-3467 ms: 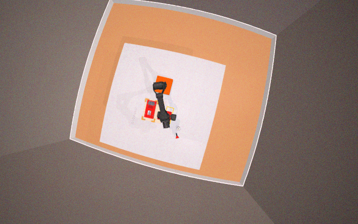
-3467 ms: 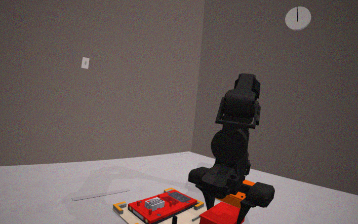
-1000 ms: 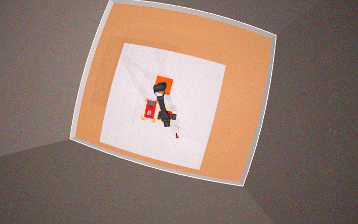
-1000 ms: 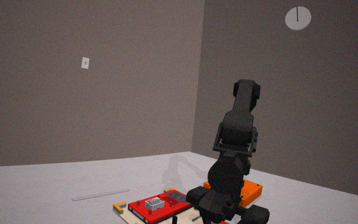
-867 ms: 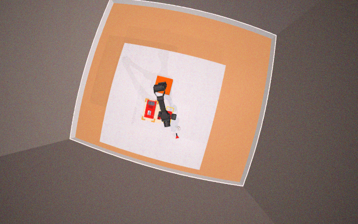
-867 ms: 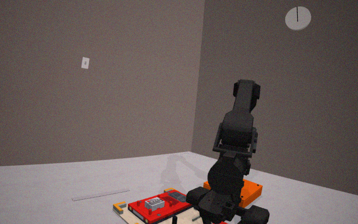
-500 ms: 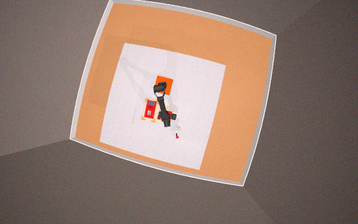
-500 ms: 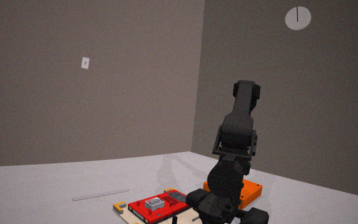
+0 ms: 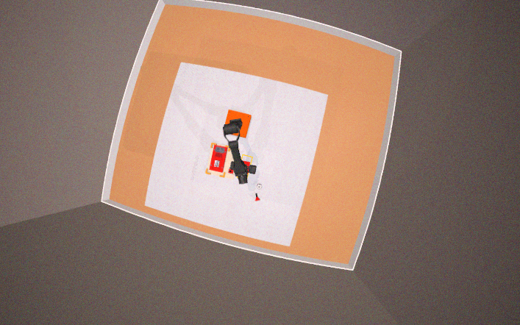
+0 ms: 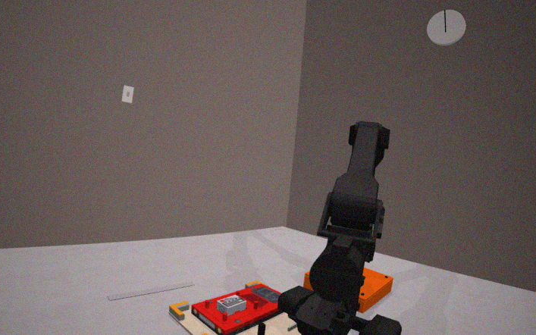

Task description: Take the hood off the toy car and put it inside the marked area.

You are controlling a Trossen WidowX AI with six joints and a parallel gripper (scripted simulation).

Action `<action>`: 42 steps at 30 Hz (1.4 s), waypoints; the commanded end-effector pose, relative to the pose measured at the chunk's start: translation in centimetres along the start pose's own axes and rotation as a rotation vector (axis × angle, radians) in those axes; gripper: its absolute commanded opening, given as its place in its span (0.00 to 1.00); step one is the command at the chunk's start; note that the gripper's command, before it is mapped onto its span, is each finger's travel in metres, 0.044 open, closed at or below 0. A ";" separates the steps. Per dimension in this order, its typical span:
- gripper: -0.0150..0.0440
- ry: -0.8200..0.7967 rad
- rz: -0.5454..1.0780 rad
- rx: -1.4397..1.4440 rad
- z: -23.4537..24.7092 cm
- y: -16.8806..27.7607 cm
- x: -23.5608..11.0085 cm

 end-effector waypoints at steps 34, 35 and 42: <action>1.00 0.012 -0.001 0.000 0.2 0.0 -7.1; 1.00 0.012 -0.001 0.000 0.2 0.0 -7.1; 1.00 0.012 -0.001 0.000 0.2 0.0 -7.1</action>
Point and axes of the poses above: the point midway between the two fingers, 35 mm back from their tips, its own x axis out along the fingers, its own z axis across the jaws, y = z × x, the point moved 3 cm from there along -x, back along the fingers, and after that the axes turned 4 degrees about -x, right-handed, at the moved point
